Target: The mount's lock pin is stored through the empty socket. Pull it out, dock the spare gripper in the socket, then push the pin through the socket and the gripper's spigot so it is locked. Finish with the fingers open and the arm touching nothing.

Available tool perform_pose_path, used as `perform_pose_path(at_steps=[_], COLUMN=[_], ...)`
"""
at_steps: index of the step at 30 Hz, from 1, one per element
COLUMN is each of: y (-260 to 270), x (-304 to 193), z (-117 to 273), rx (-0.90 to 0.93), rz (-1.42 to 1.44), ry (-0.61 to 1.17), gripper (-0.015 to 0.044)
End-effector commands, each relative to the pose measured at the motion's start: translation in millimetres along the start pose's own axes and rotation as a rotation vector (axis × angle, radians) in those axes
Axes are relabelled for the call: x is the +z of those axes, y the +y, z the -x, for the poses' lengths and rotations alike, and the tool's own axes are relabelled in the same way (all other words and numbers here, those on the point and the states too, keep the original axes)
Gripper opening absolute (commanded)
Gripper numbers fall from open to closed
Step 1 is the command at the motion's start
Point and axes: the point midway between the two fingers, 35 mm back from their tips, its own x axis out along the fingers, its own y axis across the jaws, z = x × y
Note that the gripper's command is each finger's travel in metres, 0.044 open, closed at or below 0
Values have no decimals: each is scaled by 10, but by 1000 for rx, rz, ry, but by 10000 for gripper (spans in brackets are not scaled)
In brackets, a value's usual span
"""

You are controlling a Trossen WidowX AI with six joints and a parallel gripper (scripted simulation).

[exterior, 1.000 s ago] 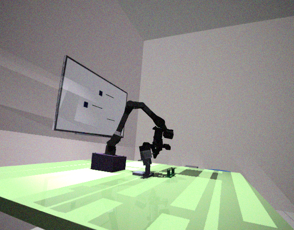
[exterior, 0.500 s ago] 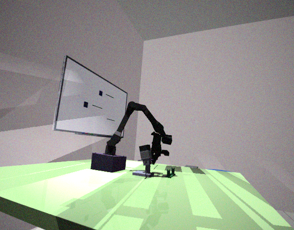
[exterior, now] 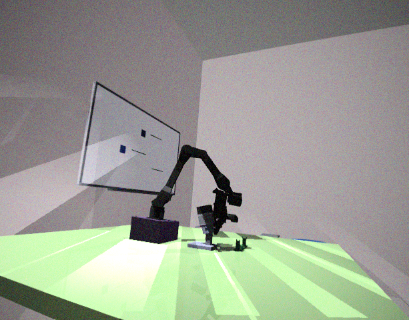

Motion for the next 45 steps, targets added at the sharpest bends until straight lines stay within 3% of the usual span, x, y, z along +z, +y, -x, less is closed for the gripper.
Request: perform_pose_path(at_steps=[1,45], y=[-9,2], x=[-28,-367], z=[9,-88], rx=[-2,10], rz=[2,4], ry=[-6,-7], gripper=[0,0])
